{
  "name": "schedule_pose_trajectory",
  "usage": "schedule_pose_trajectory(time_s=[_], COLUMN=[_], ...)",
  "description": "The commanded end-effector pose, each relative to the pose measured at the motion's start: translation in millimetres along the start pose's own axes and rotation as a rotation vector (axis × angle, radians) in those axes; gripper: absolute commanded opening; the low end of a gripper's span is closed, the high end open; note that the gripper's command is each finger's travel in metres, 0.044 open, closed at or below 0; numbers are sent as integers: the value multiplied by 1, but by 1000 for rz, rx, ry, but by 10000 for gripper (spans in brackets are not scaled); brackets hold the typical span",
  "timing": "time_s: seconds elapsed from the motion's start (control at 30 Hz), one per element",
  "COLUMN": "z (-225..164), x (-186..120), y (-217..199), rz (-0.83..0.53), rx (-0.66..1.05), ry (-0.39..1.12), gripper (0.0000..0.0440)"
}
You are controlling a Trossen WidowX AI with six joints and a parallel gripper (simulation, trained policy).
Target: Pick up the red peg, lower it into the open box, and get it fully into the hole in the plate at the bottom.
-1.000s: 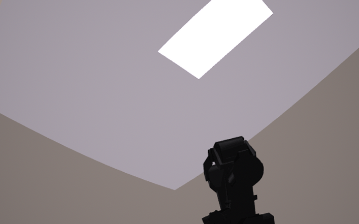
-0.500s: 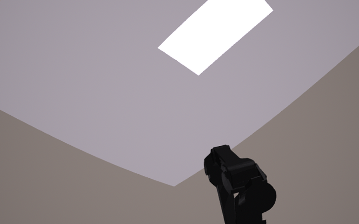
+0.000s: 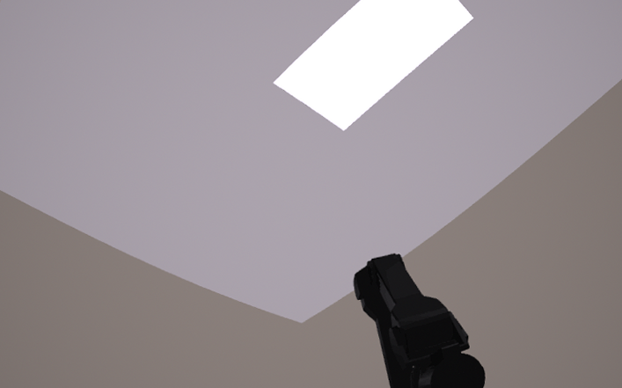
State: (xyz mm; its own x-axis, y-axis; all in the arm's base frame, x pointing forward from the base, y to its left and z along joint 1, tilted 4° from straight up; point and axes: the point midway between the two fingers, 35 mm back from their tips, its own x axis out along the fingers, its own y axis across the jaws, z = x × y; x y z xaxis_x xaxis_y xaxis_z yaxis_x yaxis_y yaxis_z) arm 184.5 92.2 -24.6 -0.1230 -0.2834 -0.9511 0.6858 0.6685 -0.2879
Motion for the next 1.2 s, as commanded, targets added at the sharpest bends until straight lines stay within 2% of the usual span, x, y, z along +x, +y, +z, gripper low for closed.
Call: schedule_pose_trajectory(time_s=[0.0,0.07,0.67,0.93,1.17], z=[-2,-2,51,82,113], x=[4,4,-70,-107,-117], y=[-4,-6,-18,-26,-36], rz=[-24,-40,-3,28,43], rx=[-10,-15,-6,70,167], ry=[14,18,-133,-182,-205], gripper=[31,0,0,0,0])
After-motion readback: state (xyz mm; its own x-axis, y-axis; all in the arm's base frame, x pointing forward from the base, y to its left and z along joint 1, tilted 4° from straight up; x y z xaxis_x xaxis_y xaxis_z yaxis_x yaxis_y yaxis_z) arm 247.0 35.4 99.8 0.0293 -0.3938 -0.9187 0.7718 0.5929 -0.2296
